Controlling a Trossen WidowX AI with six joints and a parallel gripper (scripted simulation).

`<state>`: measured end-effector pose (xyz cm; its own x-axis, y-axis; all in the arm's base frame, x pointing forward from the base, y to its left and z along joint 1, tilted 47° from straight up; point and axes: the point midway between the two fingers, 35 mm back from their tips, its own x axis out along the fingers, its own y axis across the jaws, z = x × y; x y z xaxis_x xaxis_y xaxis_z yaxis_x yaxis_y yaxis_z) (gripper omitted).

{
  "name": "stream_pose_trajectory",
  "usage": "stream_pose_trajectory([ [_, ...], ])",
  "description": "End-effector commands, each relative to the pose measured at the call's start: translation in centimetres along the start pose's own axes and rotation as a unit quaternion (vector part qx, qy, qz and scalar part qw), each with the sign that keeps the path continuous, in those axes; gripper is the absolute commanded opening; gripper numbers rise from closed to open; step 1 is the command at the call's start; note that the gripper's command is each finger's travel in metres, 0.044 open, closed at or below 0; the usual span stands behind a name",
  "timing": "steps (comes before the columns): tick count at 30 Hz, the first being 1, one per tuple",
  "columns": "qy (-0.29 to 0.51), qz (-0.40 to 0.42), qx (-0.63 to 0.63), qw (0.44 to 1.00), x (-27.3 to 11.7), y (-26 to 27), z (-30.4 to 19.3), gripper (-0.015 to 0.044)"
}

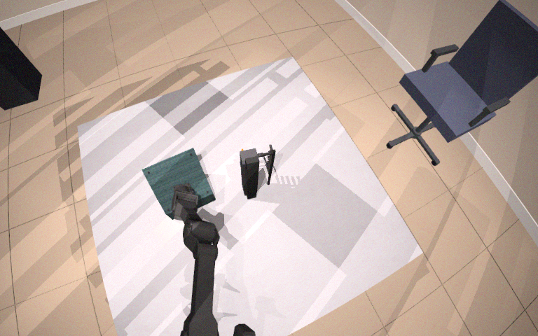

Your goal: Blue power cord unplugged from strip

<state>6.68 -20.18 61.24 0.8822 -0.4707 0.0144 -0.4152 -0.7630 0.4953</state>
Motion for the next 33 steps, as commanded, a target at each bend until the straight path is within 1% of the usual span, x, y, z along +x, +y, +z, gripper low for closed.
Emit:
stream_pose_trajectory([
  [1,0.001,0.0,0.002,1.0,0.0,0.0,0.0,0.0374],
  [4,0.01,-0.005,0.033,0.999,0.6,0.2,0.2,0.0295],
  [9,0.037,-0.026,0.149,0.988,3.2,0.4,1.0,0.0164],
  [14,0.051,-0.055,0.274,0.959,6.4,0.1,1.9,0.016],
  [20,0.045,-0.092,0.416,0.903,10.7,-1.3,3.0,0.016],
  [27,0.008,-0.133,0.568,0.812,16.1,-4.7,4.3,0.016],
  [33,-0.047,-0.158,0.675,0.719,20.4,-9.2,5.1,0.016],
])
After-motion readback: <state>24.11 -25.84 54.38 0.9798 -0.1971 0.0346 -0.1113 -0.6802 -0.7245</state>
